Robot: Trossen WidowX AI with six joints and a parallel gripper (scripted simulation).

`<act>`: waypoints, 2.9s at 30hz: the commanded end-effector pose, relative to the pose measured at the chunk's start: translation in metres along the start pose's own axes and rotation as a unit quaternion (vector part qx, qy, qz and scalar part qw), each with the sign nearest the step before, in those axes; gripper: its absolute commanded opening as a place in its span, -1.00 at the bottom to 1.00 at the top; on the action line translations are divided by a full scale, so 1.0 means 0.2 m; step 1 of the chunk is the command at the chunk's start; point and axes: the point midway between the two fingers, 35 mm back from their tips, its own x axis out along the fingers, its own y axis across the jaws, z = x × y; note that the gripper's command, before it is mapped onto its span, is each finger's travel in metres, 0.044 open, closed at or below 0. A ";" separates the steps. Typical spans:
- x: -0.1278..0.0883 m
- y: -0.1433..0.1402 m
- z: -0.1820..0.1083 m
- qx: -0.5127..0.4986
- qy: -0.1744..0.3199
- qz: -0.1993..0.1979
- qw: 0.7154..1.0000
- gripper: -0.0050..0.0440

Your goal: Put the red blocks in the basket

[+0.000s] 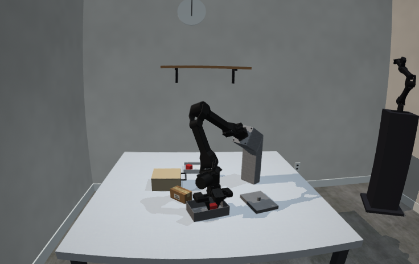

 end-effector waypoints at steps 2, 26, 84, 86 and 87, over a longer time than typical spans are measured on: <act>-0.04 0.00 0.00 0.000 -0.001 0.000 1.000 -0.80; -0.62 0.00 0.00 0.000 -0.001 0.000 1.000 -0.80; -0.63 -0.36 -2.16 0.380 -0.001 0.000 0.925 -0.80; -0.63 -0.34 -2.20 0.410 -0.001 0.000 0.912 -0.80; -0.63 -0.31 -2.24 0.441 -0.001 0.000 0.898 -0.80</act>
